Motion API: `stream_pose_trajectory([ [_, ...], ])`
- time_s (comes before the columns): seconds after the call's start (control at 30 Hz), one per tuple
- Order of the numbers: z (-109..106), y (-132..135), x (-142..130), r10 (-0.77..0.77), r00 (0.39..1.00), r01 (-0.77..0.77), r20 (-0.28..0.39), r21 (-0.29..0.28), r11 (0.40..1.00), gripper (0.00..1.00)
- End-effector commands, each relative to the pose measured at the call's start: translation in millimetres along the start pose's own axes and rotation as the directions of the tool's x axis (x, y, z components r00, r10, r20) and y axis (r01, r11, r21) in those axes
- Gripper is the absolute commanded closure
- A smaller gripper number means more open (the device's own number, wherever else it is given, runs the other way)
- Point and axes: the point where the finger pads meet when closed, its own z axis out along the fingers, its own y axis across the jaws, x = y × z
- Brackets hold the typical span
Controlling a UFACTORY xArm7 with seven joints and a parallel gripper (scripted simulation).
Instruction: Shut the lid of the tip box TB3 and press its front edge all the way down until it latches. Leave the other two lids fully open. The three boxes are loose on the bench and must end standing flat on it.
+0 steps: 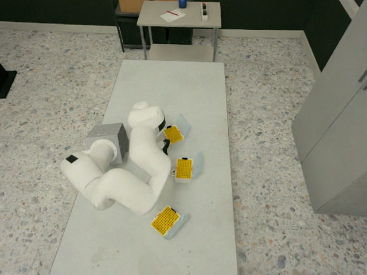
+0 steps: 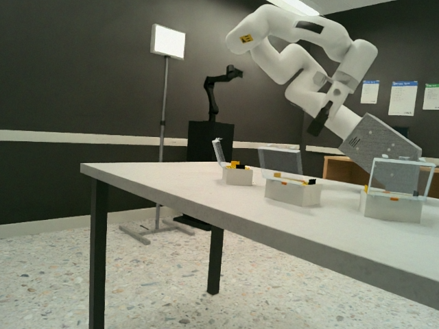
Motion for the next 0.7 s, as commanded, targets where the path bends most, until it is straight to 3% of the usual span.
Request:
stream_pose_trajectory([
  [0.0,-10.6,-10.6,-20.0,-0.106,0.988,0.101,0.111,0.052,0.994,0.00],
  [0.13,-18.7,-18.5,-36.4,-0.181,0.967,0.167,0.180,0.092,0.982,0.00],
  [0.33,-30.8,-30.3,-61.2,-0.181,0.967,0.167,0.180,0.092,0.982,0.00],
  [0.67,-27.1,-31.1,-64.9,-0.181,0.967,0.167,0.180,0.092,0.982,0.00],
])
